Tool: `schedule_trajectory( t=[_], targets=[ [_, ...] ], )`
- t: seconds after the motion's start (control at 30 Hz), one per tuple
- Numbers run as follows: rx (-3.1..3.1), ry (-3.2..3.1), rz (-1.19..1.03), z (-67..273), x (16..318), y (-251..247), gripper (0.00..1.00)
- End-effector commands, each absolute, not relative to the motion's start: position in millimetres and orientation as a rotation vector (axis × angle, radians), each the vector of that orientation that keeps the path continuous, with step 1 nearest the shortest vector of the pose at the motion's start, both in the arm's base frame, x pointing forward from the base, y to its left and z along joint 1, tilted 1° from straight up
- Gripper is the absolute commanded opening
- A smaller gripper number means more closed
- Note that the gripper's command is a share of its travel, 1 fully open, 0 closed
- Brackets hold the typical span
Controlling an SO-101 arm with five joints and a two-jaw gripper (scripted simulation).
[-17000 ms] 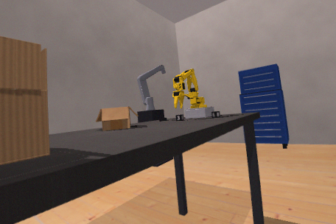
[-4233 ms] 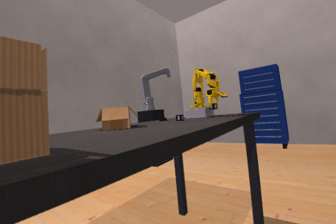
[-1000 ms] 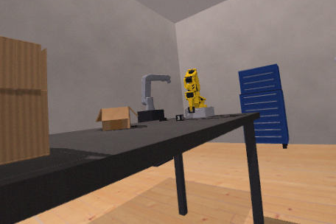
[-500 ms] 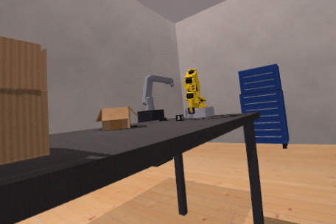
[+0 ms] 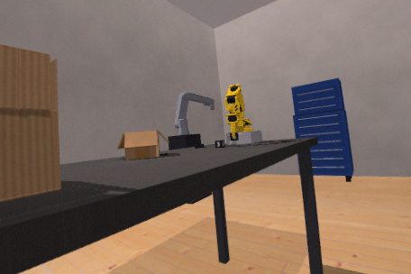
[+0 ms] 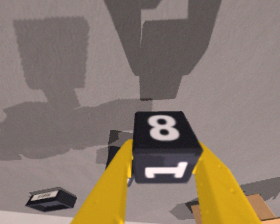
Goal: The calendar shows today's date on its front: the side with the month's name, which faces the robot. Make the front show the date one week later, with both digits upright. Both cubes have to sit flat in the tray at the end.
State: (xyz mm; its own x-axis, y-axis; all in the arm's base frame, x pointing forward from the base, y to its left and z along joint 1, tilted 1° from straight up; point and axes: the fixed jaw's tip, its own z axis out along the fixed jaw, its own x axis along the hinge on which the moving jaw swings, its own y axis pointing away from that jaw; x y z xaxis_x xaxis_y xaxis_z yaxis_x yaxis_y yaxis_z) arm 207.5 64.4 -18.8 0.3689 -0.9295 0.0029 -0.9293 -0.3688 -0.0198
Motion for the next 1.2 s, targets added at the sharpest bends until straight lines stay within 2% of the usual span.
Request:
schedule_trajectory(
  t=[0.0, 1.17],
  targets=[
    [-2.601, 1.761, 0.0, -23.2, 203.8, 61.8, 0.0],
    [-2.601, 1.761, 0.0, -35.2, 203.7, 62.0, 0.0]
  ],
)
